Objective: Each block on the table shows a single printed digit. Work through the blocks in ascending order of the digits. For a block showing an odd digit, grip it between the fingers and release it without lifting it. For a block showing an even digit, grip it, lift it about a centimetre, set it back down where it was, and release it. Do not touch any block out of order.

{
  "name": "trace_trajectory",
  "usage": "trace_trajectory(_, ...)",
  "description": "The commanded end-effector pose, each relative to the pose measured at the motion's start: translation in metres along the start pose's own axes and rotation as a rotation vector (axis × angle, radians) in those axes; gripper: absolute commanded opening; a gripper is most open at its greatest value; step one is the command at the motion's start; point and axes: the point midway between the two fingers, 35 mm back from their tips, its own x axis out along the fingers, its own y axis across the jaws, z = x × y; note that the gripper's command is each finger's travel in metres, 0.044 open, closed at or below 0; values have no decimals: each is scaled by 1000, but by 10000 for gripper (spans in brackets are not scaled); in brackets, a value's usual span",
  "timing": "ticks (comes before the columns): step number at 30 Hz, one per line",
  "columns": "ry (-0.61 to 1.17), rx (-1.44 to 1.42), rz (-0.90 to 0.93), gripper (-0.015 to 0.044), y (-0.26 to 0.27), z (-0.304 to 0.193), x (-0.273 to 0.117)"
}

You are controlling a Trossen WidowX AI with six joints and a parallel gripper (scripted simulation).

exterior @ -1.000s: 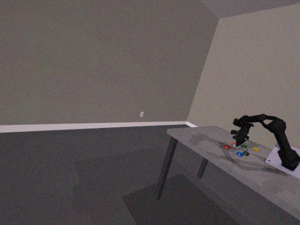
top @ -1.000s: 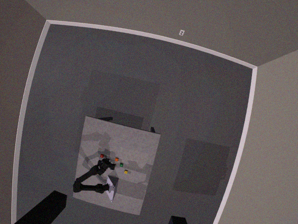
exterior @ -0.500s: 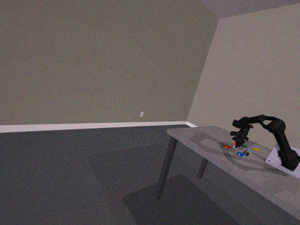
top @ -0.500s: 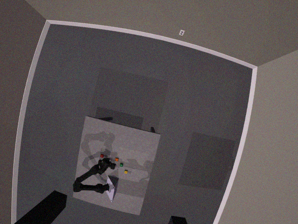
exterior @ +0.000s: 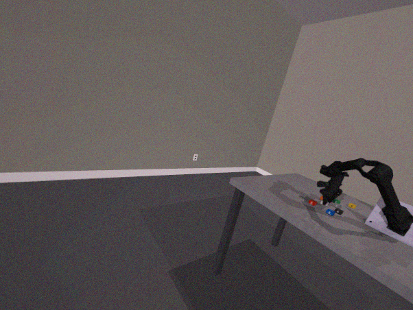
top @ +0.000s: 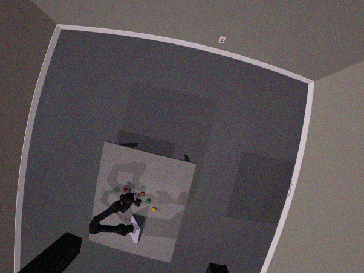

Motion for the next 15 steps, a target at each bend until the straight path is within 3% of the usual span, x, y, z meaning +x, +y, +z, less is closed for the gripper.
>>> trace_trajectory(1, 1, 4, 3, 400, 0, 0, -2)
trace_trajectory(4, 1, 5, 2, 400, 0, 0, -32)
trace_trajectory(8, 2, 5, 2, 400, 0, 0, -35)
trace_trajectory(10, 1, 5, 0, 348, -1, 1, -44)
trace_trajectory(15, 2, 6, -2, 216, -1, 1, -107)
